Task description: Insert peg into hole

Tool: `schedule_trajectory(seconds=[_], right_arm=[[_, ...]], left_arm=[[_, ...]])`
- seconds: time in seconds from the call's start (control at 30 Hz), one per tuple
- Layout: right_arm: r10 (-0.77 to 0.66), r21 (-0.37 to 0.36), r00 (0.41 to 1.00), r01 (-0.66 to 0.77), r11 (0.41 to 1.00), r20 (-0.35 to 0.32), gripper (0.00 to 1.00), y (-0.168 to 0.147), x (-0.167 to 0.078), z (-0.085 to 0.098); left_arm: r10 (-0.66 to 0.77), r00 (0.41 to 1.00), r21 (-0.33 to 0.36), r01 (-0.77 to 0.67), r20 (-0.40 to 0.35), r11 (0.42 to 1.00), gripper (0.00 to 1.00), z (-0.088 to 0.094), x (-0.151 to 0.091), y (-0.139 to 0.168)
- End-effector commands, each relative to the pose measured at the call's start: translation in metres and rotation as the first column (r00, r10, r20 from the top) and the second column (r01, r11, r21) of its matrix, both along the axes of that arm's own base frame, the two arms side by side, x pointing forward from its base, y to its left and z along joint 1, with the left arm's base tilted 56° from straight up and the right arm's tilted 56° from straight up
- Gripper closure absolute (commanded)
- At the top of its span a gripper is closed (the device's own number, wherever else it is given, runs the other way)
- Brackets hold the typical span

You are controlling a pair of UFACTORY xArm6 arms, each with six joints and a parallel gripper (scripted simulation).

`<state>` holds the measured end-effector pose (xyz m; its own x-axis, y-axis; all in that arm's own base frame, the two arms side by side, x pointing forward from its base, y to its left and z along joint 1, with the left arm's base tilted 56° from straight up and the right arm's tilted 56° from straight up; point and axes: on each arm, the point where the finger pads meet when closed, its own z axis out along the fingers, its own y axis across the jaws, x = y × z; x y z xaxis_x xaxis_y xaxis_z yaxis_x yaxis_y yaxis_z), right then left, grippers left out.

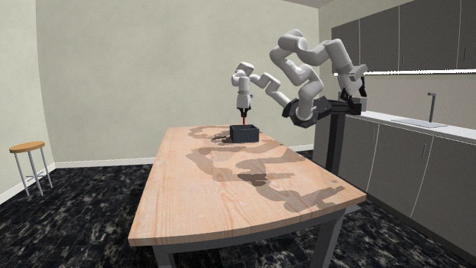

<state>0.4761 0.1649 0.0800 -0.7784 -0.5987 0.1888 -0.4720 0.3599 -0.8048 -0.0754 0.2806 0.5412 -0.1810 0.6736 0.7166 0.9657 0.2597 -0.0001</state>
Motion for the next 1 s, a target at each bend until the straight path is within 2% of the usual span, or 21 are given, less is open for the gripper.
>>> schedule_trajectory(seconds=[0.0,0.47,0.97], right_arm=[[0.002,0.002,1.000,-0.002,1.000,0.002,1.00,0.002,0.001,0.001],[0.002,0.002,1.000,-0.002,1.000,0.002,1.00,-0.001,0.002,-0.001],[0.002,0.002,1.000,-0.002,1.000,0.002,1.00,-0.022,0.015,-0.018]], left_arm=[[0.000,1.000,0.004,0.000,-0.001,1.000,0.00,0.002,0.000,0.000],[0.000,1.000,0.004,0.000,-0.001,1.000,0.00,0.002,0.000,0.000],[0.000,1.000,0.004,0.000,-0.001,1.000,0.00,0.002,0.000,0.000]])
